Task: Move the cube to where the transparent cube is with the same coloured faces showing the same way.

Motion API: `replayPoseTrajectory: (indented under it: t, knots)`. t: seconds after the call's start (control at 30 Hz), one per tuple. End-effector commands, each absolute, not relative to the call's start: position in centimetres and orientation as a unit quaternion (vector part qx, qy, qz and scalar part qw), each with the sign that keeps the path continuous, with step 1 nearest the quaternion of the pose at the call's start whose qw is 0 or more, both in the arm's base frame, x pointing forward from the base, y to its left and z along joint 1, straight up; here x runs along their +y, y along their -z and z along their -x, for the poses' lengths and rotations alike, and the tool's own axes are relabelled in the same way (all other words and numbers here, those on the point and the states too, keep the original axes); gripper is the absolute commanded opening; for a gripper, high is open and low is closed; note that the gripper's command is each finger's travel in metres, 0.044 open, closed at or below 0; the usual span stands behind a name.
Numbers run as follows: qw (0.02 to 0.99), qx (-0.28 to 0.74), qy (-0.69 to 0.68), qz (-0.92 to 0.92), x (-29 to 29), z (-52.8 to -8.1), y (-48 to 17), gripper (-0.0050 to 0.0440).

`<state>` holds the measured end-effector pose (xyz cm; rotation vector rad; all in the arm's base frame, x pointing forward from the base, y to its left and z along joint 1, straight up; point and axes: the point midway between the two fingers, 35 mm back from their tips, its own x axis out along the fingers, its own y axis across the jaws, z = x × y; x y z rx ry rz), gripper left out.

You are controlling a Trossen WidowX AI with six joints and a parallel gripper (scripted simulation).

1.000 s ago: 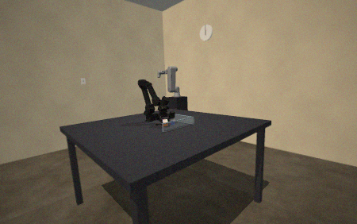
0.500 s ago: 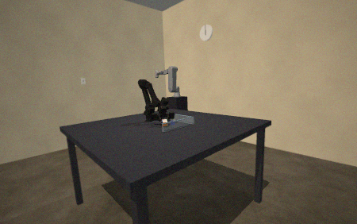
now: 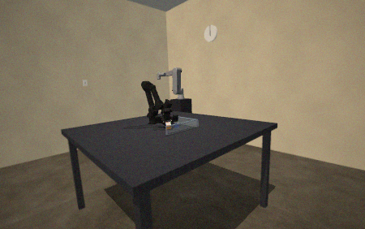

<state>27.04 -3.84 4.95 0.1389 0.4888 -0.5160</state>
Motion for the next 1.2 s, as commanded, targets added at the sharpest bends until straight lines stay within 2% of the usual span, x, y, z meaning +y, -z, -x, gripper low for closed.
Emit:
replayPoseTrajectory:
  t: [0.0, 0.23, 0.43, 0.5, 0.9, 1.17]
  knots:
    - [0.937, 0.233, 0.250, -0.071, -3.70, -27.28, -5.41, 0.0000]
    - [0.937, 0.233, 0.250, -0.071, -3.70, -27.28, -5.41, 0.0000]
    - [0.937, 0.233, 0.250, -0.071, -3.70, -27.28, -5.38, 0.0144]
    - [0.937, 0.233, 0.250, -0.071, -3.70, -27.28, -5.38, 0.0144]
    - [0.937, 0.233, 0.250, -0.071, -3.70, -27.28, -5.38, 0.0432]
    - [0.937, 0.233, 0.250, -0.071, -3.70, -27.28, -5.38, 0.0440]
